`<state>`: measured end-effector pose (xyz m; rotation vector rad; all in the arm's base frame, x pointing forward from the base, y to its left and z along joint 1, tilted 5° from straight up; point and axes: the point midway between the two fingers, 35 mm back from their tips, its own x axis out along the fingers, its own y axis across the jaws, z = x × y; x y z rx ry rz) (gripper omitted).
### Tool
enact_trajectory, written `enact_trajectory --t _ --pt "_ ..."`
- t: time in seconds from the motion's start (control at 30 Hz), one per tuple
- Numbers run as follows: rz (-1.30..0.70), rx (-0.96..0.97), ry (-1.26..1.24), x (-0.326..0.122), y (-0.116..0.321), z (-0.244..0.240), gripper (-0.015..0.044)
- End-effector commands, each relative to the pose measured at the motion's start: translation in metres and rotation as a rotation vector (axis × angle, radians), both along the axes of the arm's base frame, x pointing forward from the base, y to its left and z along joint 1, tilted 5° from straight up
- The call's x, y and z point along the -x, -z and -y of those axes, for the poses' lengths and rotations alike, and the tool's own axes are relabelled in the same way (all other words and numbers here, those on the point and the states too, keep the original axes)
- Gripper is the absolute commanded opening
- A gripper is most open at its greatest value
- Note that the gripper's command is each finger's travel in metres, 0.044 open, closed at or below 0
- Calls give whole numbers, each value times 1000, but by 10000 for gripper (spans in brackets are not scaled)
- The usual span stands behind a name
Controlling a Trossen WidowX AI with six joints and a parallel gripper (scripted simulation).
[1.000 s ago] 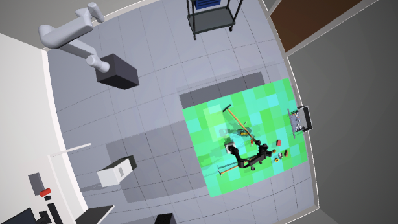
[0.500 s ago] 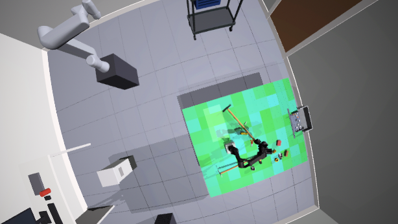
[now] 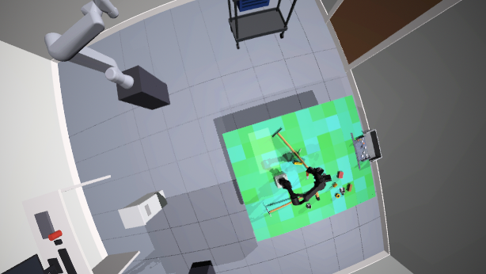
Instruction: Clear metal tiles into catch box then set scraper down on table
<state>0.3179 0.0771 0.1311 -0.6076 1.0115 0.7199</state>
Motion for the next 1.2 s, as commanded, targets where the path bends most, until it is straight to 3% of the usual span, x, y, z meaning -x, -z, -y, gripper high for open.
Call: enact_trajectory --t 0.0,1.17 --pt "-13 38 -82 7 -1 -13 0" --pt "-151 339 -758 93 2 -93 0"
